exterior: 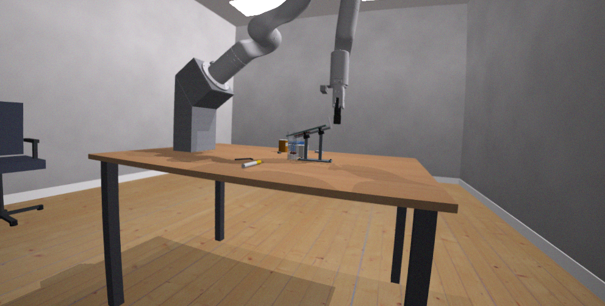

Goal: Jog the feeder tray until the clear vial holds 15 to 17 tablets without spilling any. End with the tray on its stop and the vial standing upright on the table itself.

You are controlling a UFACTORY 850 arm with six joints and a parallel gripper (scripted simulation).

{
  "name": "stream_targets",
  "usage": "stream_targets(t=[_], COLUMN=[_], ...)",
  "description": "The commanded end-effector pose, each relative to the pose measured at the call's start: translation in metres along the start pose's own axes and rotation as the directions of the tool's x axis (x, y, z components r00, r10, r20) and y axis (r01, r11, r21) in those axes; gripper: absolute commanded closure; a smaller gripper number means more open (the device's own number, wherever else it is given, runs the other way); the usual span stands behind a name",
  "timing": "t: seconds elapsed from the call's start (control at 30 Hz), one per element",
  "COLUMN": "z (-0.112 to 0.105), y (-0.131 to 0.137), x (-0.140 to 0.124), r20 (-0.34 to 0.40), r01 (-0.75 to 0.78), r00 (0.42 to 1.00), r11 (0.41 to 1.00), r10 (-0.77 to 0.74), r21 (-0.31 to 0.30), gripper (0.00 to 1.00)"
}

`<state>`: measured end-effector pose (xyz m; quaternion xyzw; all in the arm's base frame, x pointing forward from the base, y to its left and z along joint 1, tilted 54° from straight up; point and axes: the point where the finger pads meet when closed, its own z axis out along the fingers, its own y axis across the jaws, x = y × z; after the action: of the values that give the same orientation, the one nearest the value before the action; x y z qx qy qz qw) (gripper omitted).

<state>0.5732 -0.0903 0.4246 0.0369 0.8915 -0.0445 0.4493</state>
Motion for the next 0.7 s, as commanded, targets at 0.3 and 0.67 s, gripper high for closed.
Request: stream_targets(t=[0.3, 0.67], z=[0.003, 0.007], y=[0.0, 0.0], x=[0.011, 0.021], r20=[0.001, 0.001], r01=[0.0, 0.0], r00=[1.0, 1.0], r11=[1.0, 1.0], r10=[0.0, 0.0], r21=[0.0, 0.0], gripper=[1.0, 1.0])
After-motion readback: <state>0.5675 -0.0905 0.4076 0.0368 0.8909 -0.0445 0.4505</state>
